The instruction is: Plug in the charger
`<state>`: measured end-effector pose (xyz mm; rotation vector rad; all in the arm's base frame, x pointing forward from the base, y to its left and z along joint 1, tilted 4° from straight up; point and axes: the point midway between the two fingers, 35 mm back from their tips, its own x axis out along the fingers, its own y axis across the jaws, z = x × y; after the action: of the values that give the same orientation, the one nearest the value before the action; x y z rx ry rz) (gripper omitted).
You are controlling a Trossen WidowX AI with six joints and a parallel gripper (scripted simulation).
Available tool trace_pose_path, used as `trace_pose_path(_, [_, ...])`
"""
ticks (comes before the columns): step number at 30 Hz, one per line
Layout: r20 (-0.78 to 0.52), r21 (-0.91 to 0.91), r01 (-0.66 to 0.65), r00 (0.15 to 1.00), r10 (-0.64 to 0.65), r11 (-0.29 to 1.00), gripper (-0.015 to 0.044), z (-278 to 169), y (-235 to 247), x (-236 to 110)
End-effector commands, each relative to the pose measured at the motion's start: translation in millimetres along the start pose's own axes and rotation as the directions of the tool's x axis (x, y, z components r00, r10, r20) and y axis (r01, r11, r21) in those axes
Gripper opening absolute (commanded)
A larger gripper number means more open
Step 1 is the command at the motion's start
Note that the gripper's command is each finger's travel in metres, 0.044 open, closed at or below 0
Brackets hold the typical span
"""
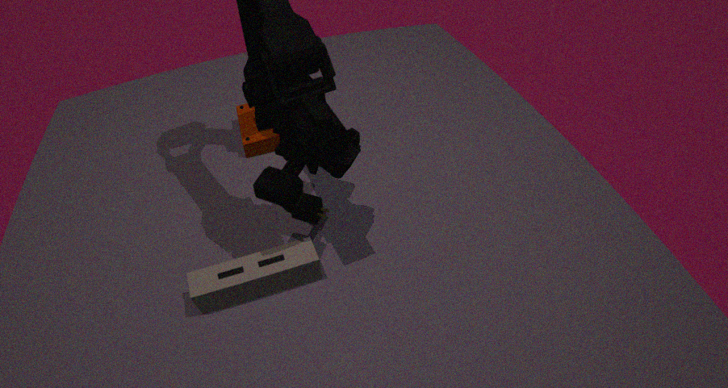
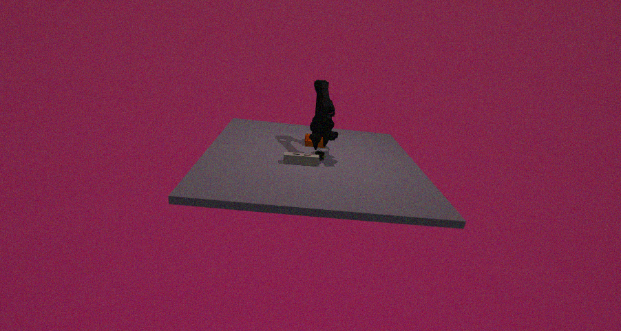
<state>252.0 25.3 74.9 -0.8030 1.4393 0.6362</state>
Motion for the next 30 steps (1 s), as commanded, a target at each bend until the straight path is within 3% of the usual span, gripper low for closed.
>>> trace_pose_path(1, [-0.001, -0.007, -0.009, 1.000, 0.009, 1.000, 0.0440, 0, 2, 7])
trace_pose_path(30, [-0.002, -0.007, -0.010, 1.000, 0.010, 1.000, 0.0440, 4, 3, 50])
